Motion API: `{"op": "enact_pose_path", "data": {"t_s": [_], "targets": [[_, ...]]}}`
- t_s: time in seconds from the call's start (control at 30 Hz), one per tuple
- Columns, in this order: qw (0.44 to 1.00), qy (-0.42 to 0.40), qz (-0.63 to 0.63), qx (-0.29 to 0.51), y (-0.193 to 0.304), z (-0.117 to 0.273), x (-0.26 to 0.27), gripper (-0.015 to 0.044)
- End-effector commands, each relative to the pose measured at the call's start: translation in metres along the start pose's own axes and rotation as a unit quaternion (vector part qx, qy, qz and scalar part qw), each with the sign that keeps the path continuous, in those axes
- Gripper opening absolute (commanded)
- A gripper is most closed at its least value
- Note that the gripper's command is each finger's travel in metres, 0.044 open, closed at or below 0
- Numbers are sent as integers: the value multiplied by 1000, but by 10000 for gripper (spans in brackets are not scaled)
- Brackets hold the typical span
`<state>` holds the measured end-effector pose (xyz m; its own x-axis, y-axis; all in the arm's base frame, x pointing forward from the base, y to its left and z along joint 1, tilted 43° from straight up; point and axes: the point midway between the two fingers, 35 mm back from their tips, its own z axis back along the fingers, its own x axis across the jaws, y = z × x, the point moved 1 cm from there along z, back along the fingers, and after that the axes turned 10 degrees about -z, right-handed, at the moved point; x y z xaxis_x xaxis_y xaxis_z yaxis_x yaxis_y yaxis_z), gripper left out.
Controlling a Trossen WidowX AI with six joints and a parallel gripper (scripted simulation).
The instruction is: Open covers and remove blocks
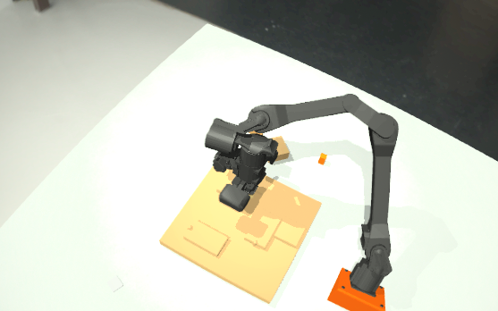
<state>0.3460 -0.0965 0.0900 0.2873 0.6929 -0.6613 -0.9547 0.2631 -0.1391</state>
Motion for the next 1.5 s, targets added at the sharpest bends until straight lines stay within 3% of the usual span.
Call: {"op": "enact_pose_path", "data": {"t_s": [0.0,0.7,1.47], "targets": [[1000,4,4,1,-5,-2,1,0],[1000,4,4,1,-23,-3,5,0],[1000,3,4,1,-28,27,7,0]]}}
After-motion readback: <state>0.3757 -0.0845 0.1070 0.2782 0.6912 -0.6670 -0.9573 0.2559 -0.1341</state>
